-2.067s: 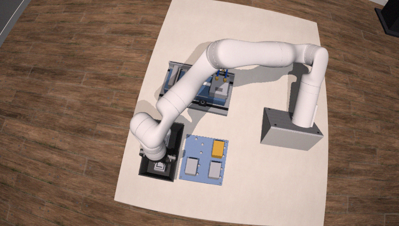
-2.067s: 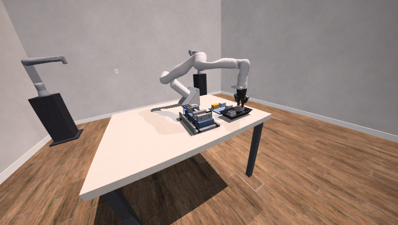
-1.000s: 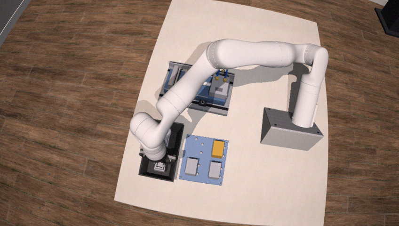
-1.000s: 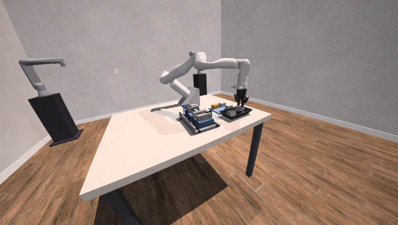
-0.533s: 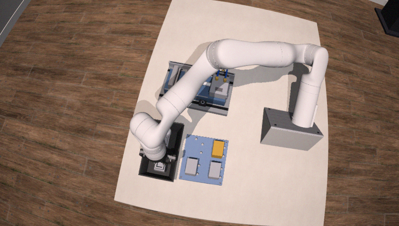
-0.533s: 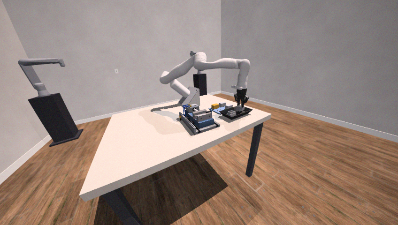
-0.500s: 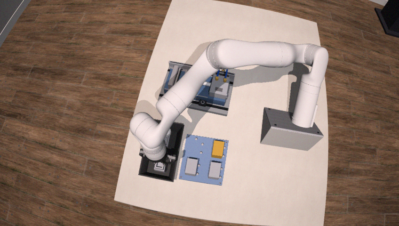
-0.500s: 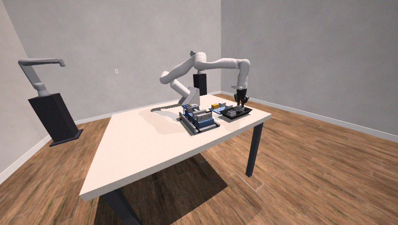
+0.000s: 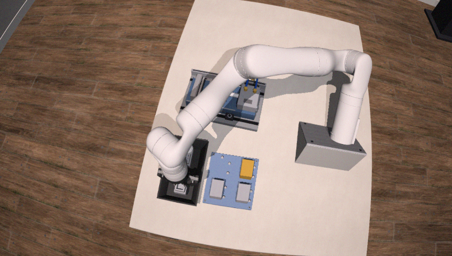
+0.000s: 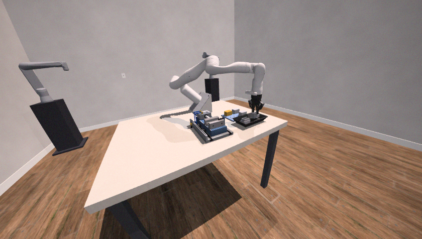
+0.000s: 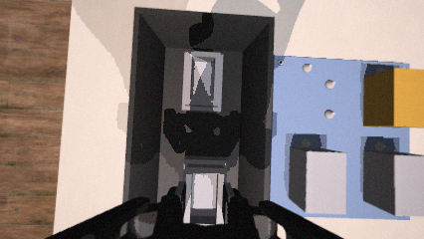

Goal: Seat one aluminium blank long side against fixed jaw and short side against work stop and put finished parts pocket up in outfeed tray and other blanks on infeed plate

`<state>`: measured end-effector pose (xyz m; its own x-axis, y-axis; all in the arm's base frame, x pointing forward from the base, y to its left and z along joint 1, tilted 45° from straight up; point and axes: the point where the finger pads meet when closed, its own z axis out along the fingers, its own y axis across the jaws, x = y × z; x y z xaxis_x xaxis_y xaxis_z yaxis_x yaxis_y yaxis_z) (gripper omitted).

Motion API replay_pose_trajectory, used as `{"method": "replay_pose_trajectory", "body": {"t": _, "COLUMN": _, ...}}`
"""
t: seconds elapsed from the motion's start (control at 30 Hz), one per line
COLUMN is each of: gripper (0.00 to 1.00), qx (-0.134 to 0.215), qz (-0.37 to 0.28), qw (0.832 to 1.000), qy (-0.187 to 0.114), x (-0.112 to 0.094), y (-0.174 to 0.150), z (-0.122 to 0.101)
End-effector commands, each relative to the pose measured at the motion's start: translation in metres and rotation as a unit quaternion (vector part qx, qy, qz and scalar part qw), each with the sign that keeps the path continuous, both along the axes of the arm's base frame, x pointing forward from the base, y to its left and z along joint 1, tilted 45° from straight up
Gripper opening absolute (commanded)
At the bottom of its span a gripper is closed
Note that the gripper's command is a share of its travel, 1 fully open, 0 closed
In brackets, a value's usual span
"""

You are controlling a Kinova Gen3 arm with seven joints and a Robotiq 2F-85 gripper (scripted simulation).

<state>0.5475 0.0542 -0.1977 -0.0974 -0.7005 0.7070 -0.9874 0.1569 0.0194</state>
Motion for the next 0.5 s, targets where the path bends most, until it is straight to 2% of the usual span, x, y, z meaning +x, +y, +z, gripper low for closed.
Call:
{"method": "replay_pose_trajectory", "body": {"t": 0.0, "gripper": 0.00, "qx": -0.001, "qz": 0.003, "qw": 1.000, "qy": -0.003, "x": 0.0046, "y": -0.0032, "z": -0.0004}}
{"method": "replay_pose_trajectory", "body": {"t": 0.47, "gripper": 0.00, "qx": -0.001, "qz": 0.003, "qw": 1.000, "qy": -0.004, "x": 0.0065, "y": -0.0047, "z": -0.0005}}
